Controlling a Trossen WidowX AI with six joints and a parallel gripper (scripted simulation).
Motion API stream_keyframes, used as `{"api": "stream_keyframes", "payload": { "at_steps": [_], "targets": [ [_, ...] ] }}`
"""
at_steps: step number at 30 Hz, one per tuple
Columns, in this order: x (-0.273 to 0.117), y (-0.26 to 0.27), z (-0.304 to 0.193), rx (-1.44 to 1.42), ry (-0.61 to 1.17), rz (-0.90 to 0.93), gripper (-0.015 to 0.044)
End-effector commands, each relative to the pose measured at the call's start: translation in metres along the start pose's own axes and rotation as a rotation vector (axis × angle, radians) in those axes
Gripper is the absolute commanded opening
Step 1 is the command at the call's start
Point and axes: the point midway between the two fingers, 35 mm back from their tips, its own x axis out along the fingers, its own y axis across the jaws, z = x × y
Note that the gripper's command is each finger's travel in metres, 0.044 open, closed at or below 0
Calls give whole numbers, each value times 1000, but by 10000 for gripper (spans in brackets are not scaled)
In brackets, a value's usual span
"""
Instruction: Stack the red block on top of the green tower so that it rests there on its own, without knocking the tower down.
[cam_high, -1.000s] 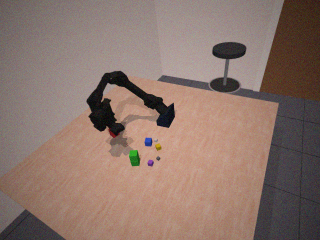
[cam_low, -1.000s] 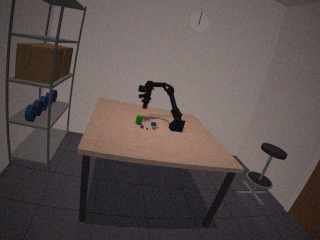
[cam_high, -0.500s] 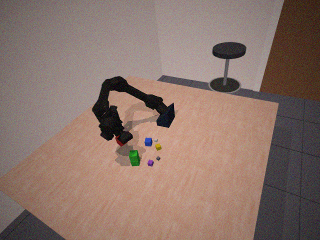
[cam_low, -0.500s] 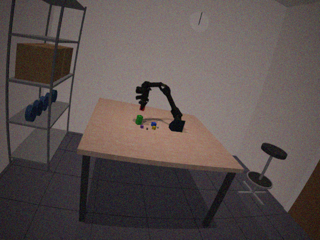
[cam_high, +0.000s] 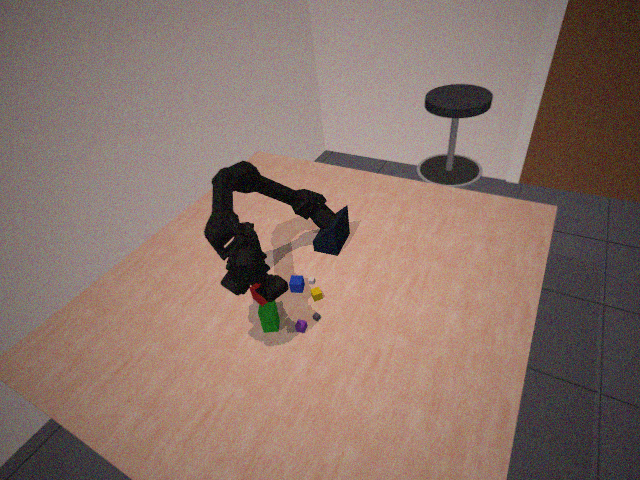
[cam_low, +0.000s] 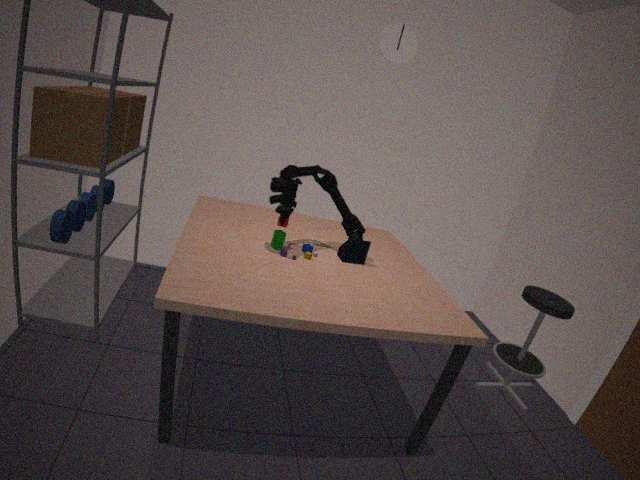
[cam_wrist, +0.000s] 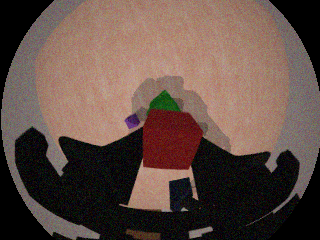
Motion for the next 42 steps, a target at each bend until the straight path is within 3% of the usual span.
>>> {"api": "stream_keyframes", "payload": {
  "at_steps": [1, 14, 42],
  "targets": [
    [3, 2, 1, 11, 0, 3, 0],
    [33, 2, 1, 12, -1, 2, 0],
    [35, 2, 1, 12, -1, 2, 0]
  ]
}}
